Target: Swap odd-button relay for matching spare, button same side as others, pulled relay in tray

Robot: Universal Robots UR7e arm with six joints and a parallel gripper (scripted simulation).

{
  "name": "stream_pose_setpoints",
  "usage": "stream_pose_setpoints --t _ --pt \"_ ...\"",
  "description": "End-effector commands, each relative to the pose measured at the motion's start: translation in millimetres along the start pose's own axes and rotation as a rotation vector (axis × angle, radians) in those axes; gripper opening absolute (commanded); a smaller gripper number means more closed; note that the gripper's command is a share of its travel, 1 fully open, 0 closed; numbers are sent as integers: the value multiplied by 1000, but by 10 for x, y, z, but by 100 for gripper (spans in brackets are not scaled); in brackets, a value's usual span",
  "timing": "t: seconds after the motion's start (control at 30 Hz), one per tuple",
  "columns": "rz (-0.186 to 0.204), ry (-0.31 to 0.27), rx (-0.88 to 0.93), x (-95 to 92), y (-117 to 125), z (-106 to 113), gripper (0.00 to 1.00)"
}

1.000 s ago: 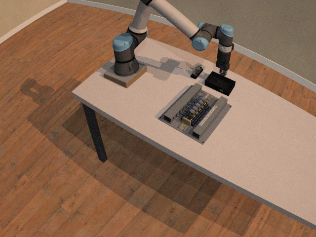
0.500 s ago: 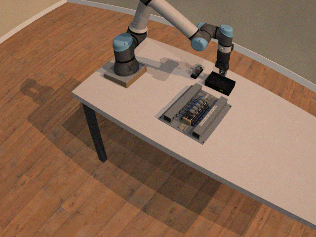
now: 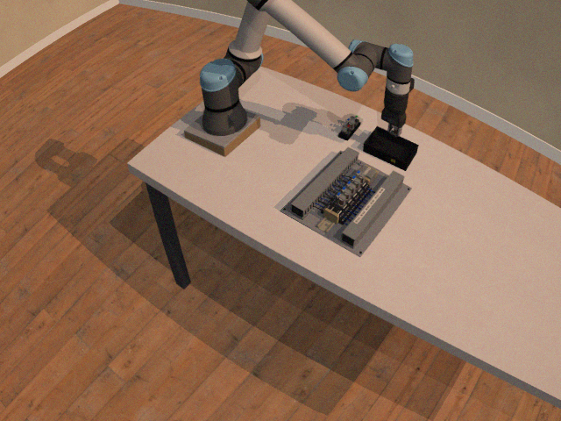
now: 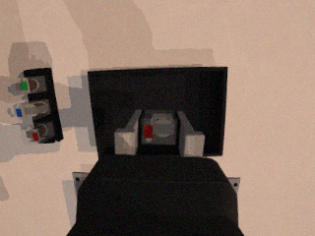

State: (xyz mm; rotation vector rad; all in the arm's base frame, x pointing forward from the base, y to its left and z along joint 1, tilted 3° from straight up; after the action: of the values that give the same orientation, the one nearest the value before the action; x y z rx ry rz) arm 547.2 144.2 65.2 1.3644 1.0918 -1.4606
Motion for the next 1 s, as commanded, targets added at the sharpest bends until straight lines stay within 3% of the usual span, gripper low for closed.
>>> stream_pose_setpoints --t 0.0,0.8,0.97 --pt "2 1 0 -9 4 12 0" --pt "2 1 0 -12 5 38 0" --pt "2 1 0 438 6 60 0"
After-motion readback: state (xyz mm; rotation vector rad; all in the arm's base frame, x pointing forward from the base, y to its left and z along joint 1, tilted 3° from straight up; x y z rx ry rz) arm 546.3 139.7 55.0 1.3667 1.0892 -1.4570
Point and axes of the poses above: the point where the finger pads meet when closed, its own x axis out along the fingers, its own y axis across the jaws, z = x × y, the point moved 4 cm from there along -x, back along the fingers, and after that the axes turned 3 degrees about x, right-handed, at the moved point
